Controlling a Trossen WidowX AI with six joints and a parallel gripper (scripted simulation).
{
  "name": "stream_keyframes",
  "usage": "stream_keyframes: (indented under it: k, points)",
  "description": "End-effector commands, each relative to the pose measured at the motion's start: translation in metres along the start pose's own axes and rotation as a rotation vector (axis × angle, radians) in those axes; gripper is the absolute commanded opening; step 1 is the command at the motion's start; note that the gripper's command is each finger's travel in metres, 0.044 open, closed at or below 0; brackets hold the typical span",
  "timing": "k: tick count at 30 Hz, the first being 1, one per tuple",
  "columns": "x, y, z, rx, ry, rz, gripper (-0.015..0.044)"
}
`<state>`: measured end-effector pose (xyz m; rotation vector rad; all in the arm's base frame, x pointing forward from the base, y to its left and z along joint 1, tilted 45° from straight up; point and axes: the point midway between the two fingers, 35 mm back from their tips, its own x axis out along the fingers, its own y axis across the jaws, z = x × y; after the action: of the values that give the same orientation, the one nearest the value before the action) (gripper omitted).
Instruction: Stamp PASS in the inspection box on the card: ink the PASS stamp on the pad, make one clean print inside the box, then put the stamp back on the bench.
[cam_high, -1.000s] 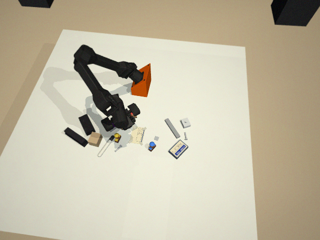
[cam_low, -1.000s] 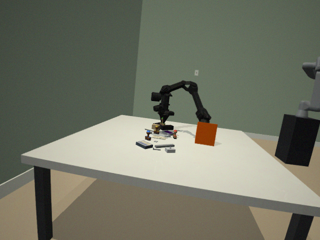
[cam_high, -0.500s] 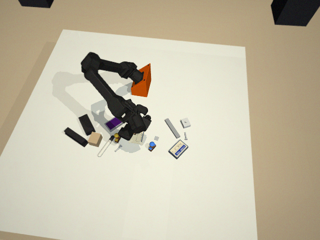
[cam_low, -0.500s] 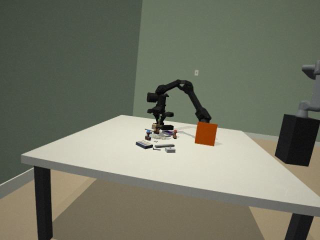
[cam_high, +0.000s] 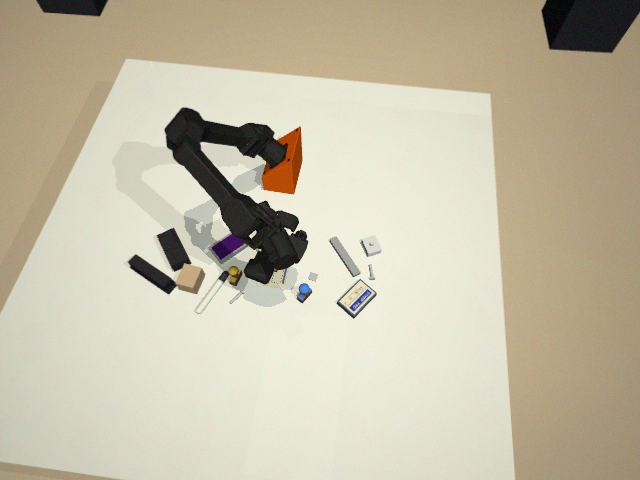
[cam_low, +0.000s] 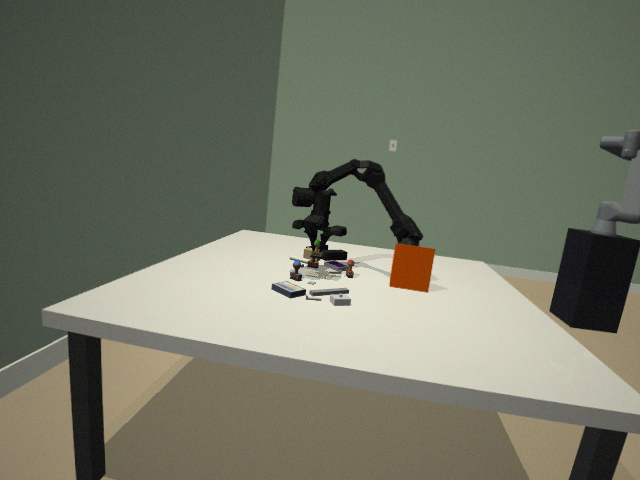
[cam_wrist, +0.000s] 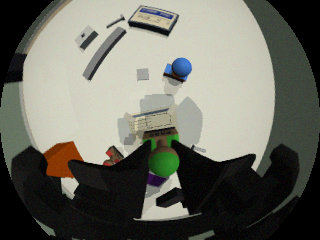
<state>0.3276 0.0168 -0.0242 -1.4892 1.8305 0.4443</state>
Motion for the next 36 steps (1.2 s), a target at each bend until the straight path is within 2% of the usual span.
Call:
stream_keyframes:
  k: [1,36]
  points:
    - [0.003,0.000,0.001,-0.006,-0.002,0.001,0.0000]
    - [0.027,-0.001,0.001,-0.006,-0.005,0.001,0.0000]
